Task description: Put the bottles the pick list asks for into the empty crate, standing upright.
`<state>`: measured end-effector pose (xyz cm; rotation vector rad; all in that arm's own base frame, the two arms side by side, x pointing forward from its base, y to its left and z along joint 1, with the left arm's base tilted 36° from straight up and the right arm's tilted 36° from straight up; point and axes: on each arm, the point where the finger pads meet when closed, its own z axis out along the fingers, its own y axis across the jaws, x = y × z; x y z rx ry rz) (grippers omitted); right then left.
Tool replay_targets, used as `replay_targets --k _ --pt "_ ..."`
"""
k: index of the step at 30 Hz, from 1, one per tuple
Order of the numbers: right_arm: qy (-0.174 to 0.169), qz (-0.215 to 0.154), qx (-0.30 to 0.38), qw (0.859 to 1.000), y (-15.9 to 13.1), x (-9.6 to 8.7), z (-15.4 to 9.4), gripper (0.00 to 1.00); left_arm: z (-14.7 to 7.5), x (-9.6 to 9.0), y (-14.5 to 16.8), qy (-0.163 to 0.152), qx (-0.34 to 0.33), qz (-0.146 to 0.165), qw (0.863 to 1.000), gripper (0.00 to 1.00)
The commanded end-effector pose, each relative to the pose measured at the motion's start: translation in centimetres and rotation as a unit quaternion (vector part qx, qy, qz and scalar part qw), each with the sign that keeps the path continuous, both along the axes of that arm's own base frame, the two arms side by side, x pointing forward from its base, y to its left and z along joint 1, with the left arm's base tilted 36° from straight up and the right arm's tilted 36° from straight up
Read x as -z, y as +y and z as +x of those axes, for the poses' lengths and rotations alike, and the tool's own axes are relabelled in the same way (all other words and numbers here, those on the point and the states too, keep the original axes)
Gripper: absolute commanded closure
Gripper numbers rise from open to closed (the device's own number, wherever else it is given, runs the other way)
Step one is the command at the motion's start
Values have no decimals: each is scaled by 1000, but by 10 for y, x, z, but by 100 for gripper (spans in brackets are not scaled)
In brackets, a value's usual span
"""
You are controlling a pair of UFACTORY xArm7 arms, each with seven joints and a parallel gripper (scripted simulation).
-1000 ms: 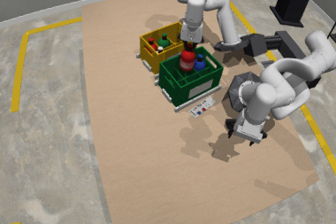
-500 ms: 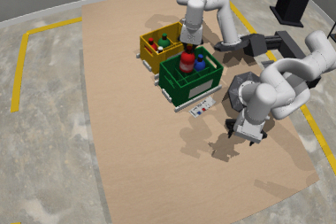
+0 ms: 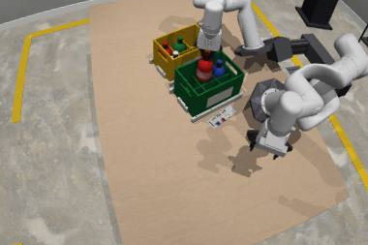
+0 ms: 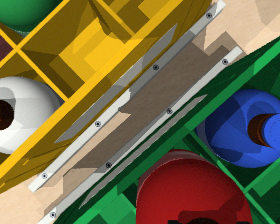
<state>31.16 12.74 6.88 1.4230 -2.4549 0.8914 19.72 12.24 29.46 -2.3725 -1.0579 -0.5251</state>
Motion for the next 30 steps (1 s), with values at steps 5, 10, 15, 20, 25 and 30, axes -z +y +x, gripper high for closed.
replay_targets --k 5,10,15,20,25,30 --pt "-1 1 -1 1000 -3 6 2 100 0 -1 0 -1 0 1 1000 0" --pt "-1 1 -1 1000 -6 10 2 100 0 -1 0 -1 0 1 1000 0" --pt "-1 1 -1 1000 -7 12 3 100 0 -1 0 -1 0 1 1000 0" --pt "-1 1 -1 1000 -10 16 4 100 0 -1 0 -1 0 1 1000 0" --pt "-1 1 -1 1000 -13 20 4 100 0 -1 0 -1 0 1 1000 0" --pt "-1 1 -1 1000 -15 23 5 100 0 -1 0 -1 0 1 1000 0"
